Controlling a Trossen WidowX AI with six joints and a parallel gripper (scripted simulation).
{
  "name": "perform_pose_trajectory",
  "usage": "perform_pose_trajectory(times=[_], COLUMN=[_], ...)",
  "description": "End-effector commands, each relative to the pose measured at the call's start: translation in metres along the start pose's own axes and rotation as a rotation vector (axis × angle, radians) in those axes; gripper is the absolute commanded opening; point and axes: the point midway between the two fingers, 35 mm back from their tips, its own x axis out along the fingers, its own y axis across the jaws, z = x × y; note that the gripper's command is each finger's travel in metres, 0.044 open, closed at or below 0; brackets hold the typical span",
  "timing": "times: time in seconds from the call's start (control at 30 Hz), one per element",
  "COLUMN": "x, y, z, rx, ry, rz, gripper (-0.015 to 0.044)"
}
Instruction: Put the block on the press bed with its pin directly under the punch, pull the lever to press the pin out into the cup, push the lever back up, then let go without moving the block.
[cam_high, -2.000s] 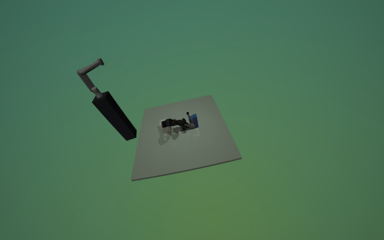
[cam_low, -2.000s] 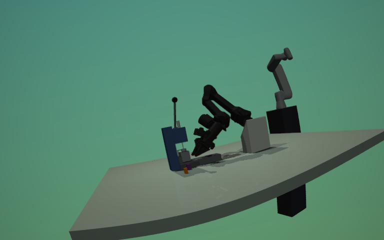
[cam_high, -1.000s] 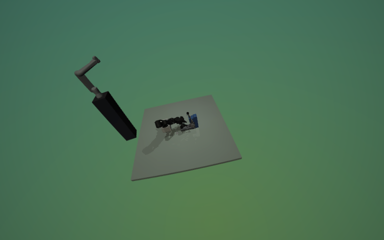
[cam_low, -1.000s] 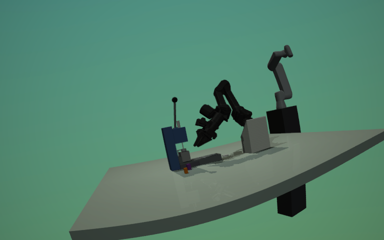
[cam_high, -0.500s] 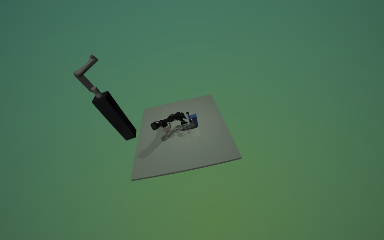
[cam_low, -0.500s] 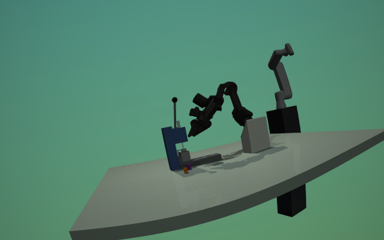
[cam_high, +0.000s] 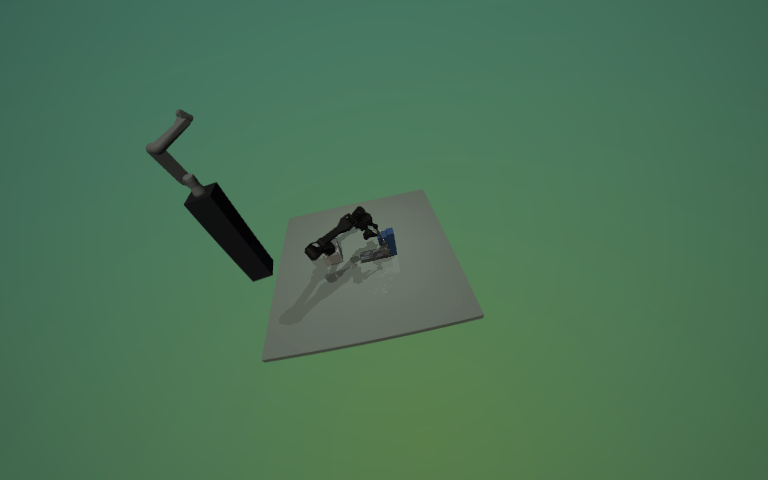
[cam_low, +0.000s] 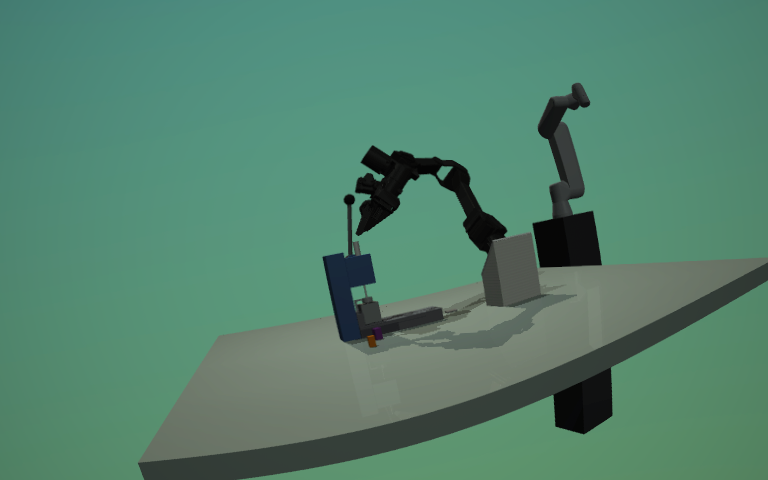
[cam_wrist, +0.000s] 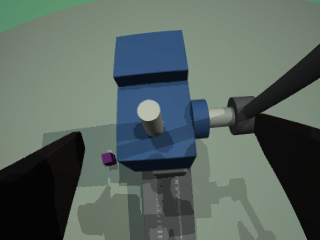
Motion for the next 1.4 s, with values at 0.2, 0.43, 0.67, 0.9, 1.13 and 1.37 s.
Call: perform_pose_trajectory(times=[0.2,0.43,0.67,0.9,1.13,1.37], x=[-0.096,-0.113,-0.105,-0.094,-0.083,-0.072], y=[-0.041,-0.051,-0.052,-0.052,-0.052,-0.052], z=[0.060,0.066,0.066,0.066,0.066,0.067], rx=[-0.009,-0.014,-0.013,-0.012,-0.011,-0.009], ry=[0.008,0.002,0.002,0.002,0.005,0.006], rz=[-0.046,-0.057,-0.057,-0.056,-0.054,-0.053], gripper=[0.0440,0.0440,0.0440,0.0440,0.0440,0.0440])
